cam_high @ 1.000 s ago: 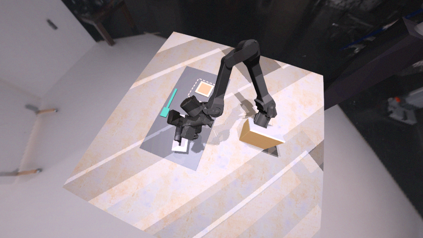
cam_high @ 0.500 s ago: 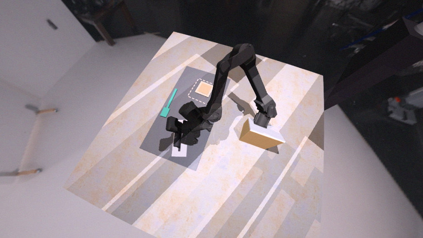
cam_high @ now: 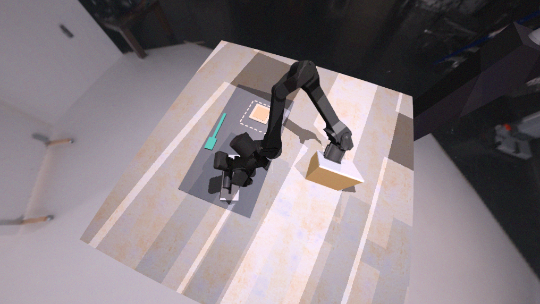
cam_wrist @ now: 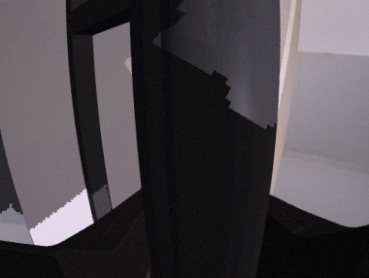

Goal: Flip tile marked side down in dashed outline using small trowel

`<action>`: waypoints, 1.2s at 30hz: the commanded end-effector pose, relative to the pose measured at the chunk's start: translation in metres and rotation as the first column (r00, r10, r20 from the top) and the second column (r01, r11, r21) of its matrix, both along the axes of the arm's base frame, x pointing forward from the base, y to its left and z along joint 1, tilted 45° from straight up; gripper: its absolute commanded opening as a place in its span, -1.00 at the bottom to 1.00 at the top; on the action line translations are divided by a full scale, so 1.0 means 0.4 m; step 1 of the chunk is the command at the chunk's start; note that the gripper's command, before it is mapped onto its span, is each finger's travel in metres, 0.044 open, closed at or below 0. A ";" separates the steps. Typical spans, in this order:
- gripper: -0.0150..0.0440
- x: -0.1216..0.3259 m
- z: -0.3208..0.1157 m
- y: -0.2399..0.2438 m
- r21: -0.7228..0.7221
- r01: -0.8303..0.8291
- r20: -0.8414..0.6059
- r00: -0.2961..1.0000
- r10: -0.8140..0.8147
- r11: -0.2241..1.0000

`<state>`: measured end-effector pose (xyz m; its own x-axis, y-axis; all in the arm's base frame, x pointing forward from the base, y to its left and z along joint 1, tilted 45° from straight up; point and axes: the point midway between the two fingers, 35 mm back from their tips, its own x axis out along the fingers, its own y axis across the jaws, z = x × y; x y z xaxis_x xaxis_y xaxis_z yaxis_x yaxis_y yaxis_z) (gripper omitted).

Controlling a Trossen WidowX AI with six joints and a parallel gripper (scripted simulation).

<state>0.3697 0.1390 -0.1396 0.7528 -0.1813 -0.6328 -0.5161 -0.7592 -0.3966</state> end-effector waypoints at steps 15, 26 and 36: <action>0.40 0.000 -0.020 -0.011 0.004 -0.012 0.000 1.000 0.012 1.000; 0.53 -0.001 -0.018 -0.010 0.004 -0.012 -0.001 1.000 0.012 1.000; 0.53 -0.082 0.051 0.012 0.006 -0.008 -0.002 1.000 0.008 1.000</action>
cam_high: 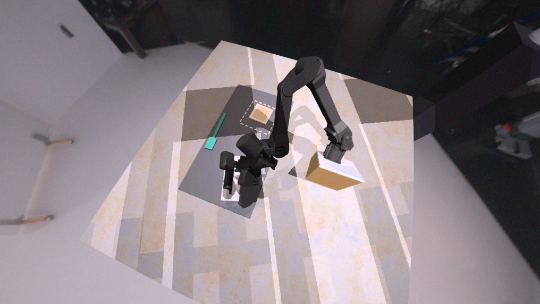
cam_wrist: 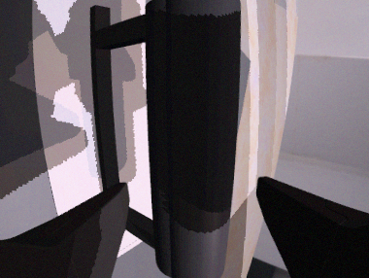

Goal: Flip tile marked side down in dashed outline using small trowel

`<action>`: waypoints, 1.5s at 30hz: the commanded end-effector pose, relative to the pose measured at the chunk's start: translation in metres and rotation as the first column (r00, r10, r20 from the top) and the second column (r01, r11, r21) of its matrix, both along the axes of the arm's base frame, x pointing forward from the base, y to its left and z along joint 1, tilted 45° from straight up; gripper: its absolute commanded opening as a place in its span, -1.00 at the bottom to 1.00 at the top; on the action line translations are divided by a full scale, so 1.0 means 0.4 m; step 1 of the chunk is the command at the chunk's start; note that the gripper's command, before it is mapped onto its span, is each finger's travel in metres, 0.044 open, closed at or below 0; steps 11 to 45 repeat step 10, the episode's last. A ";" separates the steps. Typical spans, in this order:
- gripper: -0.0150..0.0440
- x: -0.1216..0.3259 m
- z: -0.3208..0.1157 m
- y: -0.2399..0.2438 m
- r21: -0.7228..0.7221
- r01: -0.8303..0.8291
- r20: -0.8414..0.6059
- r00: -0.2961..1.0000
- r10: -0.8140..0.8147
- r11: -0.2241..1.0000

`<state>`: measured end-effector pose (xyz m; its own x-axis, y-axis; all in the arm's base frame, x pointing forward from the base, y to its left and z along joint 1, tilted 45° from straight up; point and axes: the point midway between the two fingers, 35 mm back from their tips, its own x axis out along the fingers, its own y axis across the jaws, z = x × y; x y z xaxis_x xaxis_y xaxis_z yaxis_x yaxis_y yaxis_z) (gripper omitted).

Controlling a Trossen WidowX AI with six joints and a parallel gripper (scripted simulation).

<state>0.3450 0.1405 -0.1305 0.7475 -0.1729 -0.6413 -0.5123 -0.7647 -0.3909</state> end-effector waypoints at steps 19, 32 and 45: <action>0.53 -0.084 0.105 0.053 0.023 0.008 0.001 1.000 -0.008 1.000; 0.53 -0.084 0.105 0.053 0.023 0.008 0.001 1.000 -0.008 1.000; 0.53 -0.084 0.105 0.053 0.023 0.008 0.001 1.000 -0.008 1.000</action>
